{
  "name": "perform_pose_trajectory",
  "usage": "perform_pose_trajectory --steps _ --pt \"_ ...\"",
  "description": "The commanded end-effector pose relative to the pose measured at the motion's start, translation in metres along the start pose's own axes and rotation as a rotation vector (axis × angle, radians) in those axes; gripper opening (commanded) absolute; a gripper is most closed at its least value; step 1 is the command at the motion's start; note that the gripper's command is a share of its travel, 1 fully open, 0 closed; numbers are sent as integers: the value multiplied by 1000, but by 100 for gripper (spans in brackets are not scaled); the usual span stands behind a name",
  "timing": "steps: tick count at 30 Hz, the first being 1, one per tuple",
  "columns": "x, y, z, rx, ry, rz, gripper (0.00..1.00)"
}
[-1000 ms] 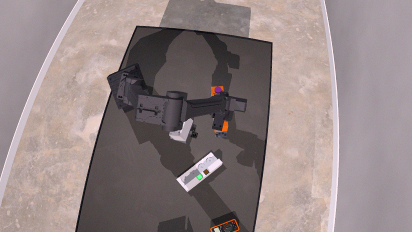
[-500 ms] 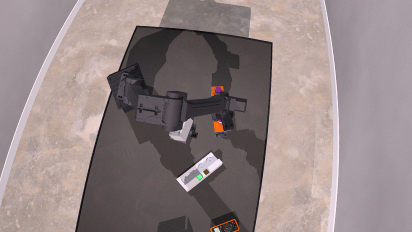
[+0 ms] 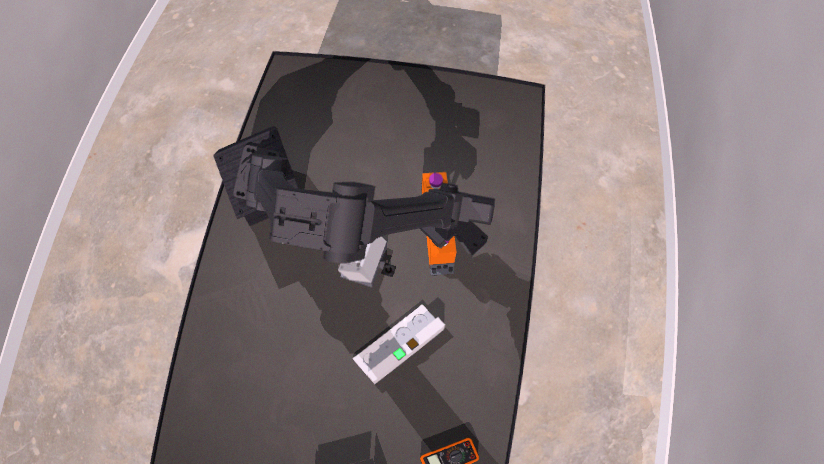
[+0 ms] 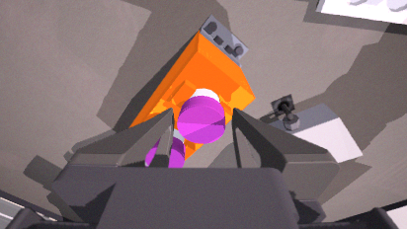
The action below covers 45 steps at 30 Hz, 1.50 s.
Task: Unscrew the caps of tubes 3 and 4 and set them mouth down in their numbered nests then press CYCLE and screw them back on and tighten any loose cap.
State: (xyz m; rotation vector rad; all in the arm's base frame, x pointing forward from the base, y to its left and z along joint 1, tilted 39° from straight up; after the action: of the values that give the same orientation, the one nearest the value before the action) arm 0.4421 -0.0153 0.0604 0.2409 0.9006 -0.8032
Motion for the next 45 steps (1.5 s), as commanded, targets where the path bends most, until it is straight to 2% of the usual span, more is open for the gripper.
perform_pose_trajectory --steps 1,13,15,24,33,34,45 --pt "-1 8 -2 -215 2 9 49" --pt "0 8 -2 -695 2 8 49" --pt "0 8 -2 -695 2 8 49" --pt "-1 9 -2 -1045 1 8 49" --pt "-4 5 4 -1015 -12 6 49" --pt "-4 5 4 -1015 -12 6 0" --pt "-4 5 4 -1015 -12 6 0"
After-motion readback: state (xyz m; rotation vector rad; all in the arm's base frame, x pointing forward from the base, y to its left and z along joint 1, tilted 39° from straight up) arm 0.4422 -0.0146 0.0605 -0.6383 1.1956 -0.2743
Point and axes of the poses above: the point where the finger pads meet when closed, its own x axis out along the fingers, its own y axis across the jaws, z = x × y, the point moved 6 cm from there along -x, back along the fingers, and after that the axes turned 7 degrees about x, right-handed, at the moved point
